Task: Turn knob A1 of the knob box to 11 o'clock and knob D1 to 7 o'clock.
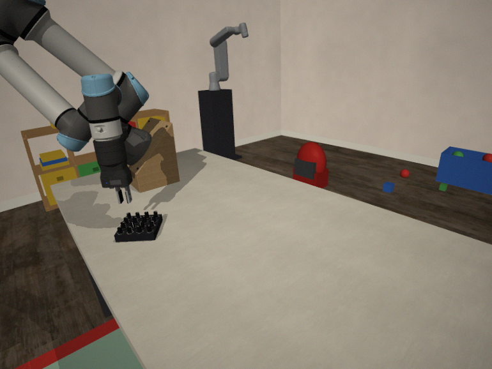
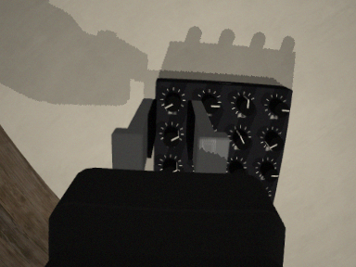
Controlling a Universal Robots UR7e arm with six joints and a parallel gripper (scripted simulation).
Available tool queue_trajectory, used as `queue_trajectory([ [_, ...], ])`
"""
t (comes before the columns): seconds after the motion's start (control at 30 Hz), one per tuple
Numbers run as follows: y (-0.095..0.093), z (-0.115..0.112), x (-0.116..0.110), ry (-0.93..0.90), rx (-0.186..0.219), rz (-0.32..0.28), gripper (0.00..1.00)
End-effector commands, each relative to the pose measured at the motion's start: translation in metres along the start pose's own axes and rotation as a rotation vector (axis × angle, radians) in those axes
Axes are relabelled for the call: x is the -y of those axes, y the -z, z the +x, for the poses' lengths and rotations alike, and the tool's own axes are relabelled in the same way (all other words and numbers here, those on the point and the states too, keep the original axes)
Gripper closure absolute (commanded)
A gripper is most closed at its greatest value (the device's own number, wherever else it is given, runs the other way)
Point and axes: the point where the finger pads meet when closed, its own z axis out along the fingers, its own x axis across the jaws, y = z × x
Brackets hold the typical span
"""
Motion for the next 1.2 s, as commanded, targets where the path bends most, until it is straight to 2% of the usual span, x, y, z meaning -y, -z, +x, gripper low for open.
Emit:
queue_trajectory([
  [0.0, -0.007, 0.000, 0.000, 0.000, 0.000, -0.001, 0.54],
  [0.6, -0.026, 0.000, 0.000, 0.000, 0.000, -0.001, 0.54],
  [1.17, -0.031, 0.000, 0.000, 0.000, 0.000, -0.001, 0.54],
])
